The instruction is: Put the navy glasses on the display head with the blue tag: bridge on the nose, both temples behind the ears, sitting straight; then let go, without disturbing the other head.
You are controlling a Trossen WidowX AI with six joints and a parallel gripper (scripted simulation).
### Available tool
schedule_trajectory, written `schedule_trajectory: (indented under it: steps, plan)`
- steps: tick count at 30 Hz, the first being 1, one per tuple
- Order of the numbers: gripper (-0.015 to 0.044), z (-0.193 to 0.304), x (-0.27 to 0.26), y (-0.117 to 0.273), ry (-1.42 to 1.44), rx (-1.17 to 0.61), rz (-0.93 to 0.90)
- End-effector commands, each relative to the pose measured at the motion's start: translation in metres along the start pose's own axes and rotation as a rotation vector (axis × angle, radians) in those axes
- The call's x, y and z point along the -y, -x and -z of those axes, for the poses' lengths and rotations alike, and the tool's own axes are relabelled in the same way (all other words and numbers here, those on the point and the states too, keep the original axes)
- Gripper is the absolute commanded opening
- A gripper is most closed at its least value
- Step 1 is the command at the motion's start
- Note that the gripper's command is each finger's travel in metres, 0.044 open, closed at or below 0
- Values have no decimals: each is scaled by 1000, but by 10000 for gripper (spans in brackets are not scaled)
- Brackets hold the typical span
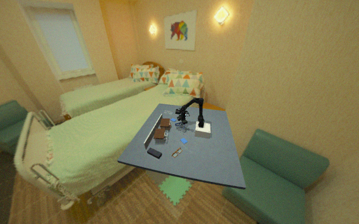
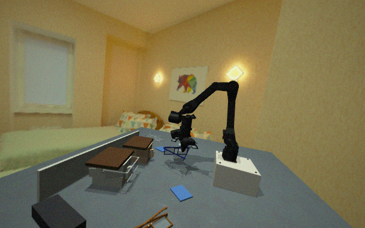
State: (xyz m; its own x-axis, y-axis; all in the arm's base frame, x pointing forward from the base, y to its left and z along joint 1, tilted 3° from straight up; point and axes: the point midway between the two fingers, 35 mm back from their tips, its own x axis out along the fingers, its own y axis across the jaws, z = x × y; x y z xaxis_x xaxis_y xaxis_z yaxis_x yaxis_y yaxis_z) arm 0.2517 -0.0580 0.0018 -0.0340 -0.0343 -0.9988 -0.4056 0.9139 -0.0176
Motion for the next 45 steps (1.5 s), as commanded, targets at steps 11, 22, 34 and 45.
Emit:
schedule_trajectory:
  steps: [11, 22, 34, 45]
  plan:
    - [0, -1, 4, 42, -53, 6, 0]
    - [0, 23, 48, 43, -519, 7, 2]
    - [0, 63, 95, 43, -1058, 7, 6]
    - [0, 109, 129, 43, -1545, 6, 11]
